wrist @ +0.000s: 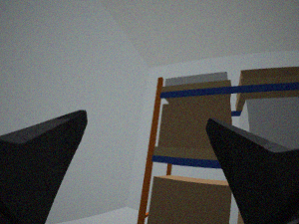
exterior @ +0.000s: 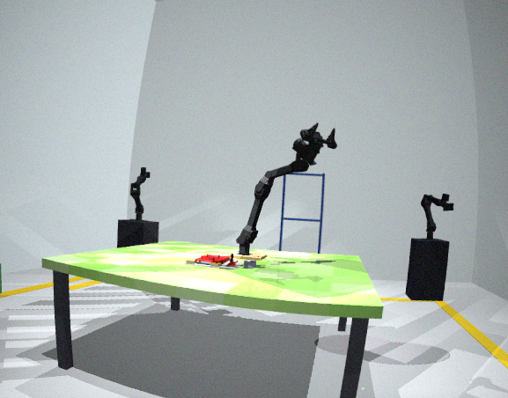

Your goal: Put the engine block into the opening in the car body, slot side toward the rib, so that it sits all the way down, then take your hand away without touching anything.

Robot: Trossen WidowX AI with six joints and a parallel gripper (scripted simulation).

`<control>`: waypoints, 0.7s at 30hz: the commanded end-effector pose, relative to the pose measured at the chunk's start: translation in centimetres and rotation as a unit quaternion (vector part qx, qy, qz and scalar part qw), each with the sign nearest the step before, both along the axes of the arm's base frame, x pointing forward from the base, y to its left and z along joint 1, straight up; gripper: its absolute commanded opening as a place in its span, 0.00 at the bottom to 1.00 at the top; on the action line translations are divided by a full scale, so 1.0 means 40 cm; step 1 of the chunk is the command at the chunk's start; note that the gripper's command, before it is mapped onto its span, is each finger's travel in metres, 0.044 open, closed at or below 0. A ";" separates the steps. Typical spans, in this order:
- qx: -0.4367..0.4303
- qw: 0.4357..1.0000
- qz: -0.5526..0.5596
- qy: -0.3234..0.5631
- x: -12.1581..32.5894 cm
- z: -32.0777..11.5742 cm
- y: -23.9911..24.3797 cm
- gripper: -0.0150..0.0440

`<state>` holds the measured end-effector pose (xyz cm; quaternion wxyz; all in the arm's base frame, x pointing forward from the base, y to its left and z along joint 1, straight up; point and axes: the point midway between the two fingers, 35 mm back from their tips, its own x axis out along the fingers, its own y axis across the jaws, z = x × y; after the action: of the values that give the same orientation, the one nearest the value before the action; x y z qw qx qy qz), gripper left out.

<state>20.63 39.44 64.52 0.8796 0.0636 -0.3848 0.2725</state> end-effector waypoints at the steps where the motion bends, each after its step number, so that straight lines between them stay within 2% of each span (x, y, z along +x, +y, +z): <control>1: -0.010 0.999 0.020 0.024 0.028 -0.028 0.018 1.00; 21: -0.035 0.972 0.103 0.208 0.208 -0.215 0.062 1.00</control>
<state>28.04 41.96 56.90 0.9070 0.1205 -0.1982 0.3516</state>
